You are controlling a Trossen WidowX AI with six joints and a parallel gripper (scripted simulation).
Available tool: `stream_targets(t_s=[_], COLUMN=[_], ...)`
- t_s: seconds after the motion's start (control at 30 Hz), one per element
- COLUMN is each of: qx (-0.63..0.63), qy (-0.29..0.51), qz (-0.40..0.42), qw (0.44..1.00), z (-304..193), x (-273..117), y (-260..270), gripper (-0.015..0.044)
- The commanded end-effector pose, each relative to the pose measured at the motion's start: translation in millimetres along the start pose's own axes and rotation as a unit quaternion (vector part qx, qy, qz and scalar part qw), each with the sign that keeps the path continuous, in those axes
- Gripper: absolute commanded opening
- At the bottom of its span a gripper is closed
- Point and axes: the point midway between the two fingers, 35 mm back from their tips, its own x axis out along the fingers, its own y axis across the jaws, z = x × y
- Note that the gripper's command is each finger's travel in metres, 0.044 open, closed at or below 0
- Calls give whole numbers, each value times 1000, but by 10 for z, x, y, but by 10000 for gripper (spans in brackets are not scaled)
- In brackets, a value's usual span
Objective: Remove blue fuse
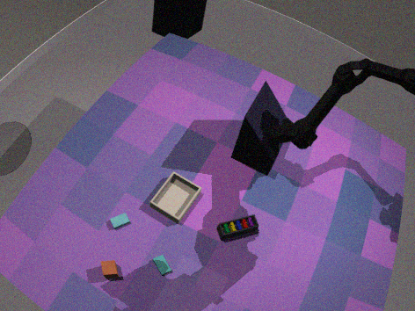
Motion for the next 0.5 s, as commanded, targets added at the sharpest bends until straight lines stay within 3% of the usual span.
stream_targets(t_s=[0.0, 0.23, 0.47], qx=[-183, -430, -628], qy=[24, 66, 121], qz=[-57, -143, -234], qw=[981, 889, 733], z=[-27, 184, 703], x=[140, 295, 372], y=[-727, -1771, -2735], gripper=[71, 71, 71])
